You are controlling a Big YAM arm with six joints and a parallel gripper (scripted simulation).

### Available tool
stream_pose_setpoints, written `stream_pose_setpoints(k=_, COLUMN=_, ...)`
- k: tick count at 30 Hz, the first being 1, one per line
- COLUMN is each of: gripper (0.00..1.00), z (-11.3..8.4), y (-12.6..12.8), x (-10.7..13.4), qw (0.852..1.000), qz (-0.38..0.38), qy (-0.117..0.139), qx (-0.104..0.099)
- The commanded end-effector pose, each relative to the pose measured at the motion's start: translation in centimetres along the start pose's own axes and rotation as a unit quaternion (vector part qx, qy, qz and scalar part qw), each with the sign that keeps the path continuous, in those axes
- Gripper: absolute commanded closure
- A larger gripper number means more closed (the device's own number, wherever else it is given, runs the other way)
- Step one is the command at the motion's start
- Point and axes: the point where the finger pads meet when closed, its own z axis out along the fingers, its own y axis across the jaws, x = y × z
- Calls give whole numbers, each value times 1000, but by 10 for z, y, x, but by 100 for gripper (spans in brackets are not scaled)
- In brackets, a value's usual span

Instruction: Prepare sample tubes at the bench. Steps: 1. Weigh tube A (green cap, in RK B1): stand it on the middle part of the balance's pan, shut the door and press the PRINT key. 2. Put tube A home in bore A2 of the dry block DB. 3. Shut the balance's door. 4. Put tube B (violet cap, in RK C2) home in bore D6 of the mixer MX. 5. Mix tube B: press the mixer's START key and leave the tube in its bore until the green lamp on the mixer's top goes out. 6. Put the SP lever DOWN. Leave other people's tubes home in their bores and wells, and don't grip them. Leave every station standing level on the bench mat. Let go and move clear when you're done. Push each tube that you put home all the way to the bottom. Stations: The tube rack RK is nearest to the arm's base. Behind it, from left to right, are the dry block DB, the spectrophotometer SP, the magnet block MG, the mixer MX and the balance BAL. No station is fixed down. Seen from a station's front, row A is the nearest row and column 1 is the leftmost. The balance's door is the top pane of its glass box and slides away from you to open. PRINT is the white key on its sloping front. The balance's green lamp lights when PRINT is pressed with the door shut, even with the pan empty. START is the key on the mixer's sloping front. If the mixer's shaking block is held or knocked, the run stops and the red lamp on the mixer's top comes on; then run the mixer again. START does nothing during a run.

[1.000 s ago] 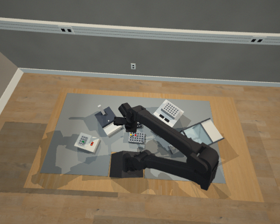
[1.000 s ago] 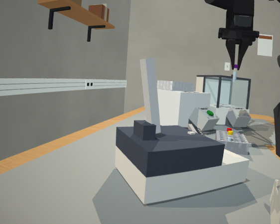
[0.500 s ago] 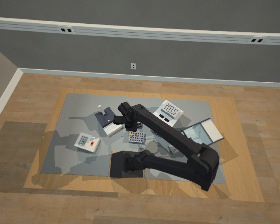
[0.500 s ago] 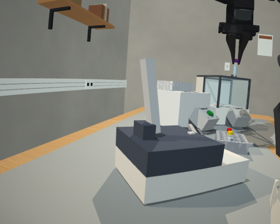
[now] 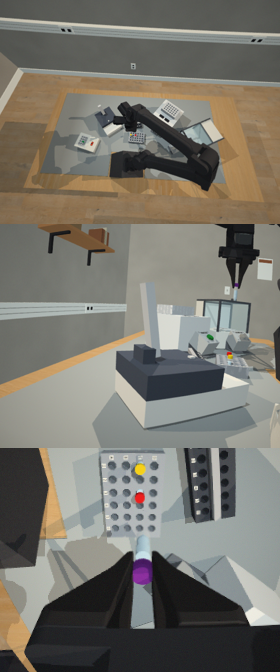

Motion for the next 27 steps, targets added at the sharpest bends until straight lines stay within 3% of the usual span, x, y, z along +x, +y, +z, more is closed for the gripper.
stream_pose_setpoints(k=1, gripper=91, z=-10, y=-9, x=-2, qw=1000, qz=7, qy=-6, qx=7)
stream_pose_setpoints(k=18, gripper=91, z=-10, y=-9, x=-2, qw=1000, qz=7, qy=-6, qx=7)
stream_pose_setpoints(k=19, gripper=91, z=-19, y=-24, x=9, qw=999, qz=41, qy=-12, qx=14)
stream_pose_setpoints(k=21, gripper=91, z=-19, y=-24, x=9, qw=999, qz=41, qy=-12, qx=14)
stream_pose_setpoints(k=27, gripper=91, z=-17, y=-44, x=46, qw=990, qz=141, qy=-12, qx=17)
